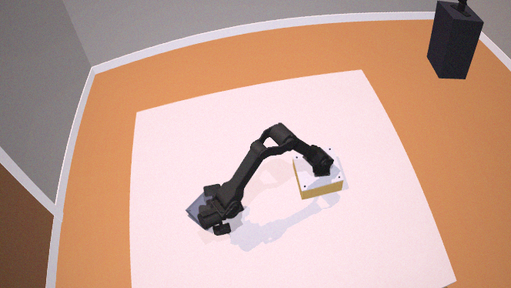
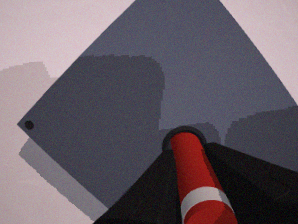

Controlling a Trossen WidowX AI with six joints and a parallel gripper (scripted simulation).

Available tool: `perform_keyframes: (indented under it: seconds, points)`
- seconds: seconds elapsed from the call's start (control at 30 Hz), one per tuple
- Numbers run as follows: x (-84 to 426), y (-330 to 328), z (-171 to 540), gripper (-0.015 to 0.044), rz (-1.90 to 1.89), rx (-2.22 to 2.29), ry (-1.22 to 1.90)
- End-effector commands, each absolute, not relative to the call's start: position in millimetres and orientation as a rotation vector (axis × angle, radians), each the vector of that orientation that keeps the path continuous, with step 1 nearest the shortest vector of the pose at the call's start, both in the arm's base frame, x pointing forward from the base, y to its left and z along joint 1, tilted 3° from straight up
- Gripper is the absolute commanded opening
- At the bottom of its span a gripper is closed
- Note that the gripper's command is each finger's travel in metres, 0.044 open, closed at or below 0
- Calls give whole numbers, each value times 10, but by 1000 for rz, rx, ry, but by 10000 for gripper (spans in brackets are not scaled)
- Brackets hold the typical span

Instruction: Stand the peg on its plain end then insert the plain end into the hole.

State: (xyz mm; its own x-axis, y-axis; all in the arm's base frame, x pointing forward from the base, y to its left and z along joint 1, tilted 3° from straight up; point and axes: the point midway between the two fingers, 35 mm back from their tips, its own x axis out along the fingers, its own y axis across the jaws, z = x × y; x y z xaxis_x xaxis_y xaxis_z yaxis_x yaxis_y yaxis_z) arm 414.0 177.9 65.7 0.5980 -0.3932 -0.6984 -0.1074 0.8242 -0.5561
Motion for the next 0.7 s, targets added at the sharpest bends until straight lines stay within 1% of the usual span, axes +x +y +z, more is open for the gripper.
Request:
perform_keyframes:
  seconds: [0.0, 0.07, 0.6, 0.63, 0.67]
  points:
    - [4139, 1781, 659, 0, -178, -599, 928]
    - [4139, 1781, 659, 0, -178, -599, 928]
    - [4120, 1800, 684, 420, -177, -599, 929]
    - [4111, 1809, 696, 440, -177, -599, 930]
    - [4099, 1820, 710, 440, -177, -599, 930]
